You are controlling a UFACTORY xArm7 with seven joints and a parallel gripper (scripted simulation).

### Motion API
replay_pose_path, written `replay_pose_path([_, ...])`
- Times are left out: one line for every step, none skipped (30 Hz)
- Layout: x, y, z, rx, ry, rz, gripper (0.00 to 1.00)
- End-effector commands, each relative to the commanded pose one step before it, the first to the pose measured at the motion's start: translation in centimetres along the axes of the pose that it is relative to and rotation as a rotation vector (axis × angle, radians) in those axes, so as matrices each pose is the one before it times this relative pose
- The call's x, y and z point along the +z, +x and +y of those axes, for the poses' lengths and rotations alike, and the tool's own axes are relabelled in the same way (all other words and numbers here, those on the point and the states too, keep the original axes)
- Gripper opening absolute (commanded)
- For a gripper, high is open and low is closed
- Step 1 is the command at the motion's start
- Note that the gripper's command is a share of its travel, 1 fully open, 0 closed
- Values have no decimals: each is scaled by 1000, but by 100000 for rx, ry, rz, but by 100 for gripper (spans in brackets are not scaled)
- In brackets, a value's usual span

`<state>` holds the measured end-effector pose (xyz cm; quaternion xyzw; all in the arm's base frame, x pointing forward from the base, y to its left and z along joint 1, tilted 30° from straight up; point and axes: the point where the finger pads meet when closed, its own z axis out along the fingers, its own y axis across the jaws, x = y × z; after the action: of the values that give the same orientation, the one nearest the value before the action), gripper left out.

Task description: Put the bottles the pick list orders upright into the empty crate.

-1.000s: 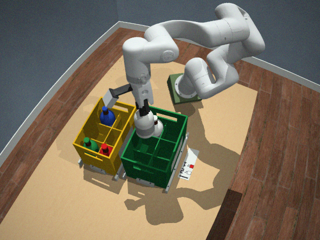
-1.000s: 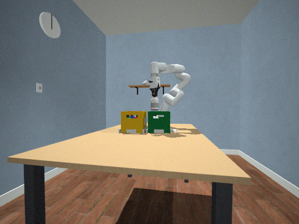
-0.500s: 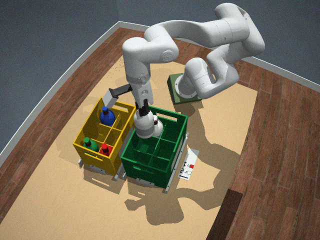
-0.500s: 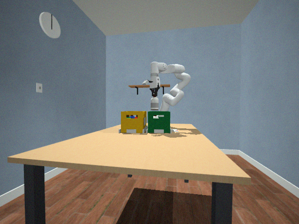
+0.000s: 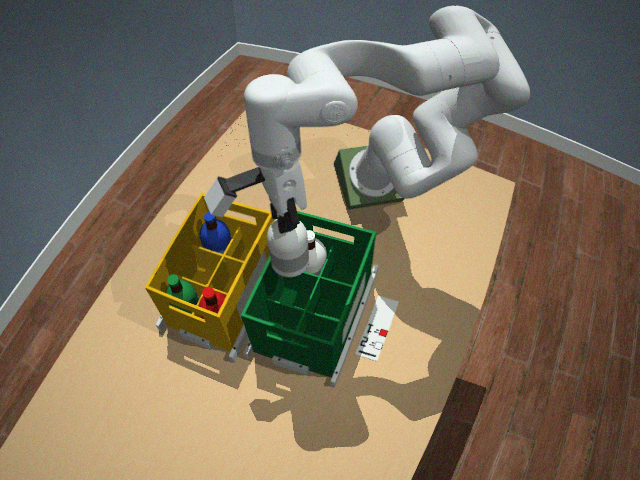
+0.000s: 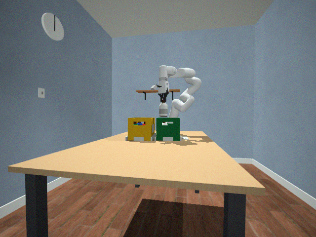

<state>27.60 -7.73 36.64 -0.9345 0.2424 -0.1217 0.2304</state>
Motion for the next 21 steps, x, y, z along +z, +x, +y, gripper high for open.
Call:
replay_pose_path([31,94,-14,-30,61,431,0])
replay_pose_path([107,0,0,-1,1,2,0])
replay_pose_path([100,0,0,0,0,0,0])
replay_pose_path([100,-1,0,0,0,0,0])
replay_pose_path([0,0,0,0,0,0,0])
replay_pose_path([0,0,0,0,0,0,0])
replay_pose_path([100,1,0,0,0,0,0])
replay_pose_path([100,3,0,0,0,0,0])
replay_pose_path([100,3,0,0,0,0,0])
replay_pose_path([100,2,0,0,0,0,0])
replay_pose_path([100,-1,0,0,0,0,0])
replay_pose_path([100,-2,0,0,0,0,0])
replay_pose_path([100,-1,0,0,0,0,0])
replay_pose_path([100,1,0,0,0,0,0])
replay_pose_path([100,2,0,0,0,0,0])
replay_pose_path([100,1,0,0,0,0,0])
replay_pose_path([100,0,0,0,0,0,0])
replay_pose_path([100,0,0,0,0,0,0])
replay_pose_path([100,1,0,0,0,0,0])
replay_pose_path([100,1,0,0,0,0,0])
replay_pose_path([100,1,0,0,0,0,0])
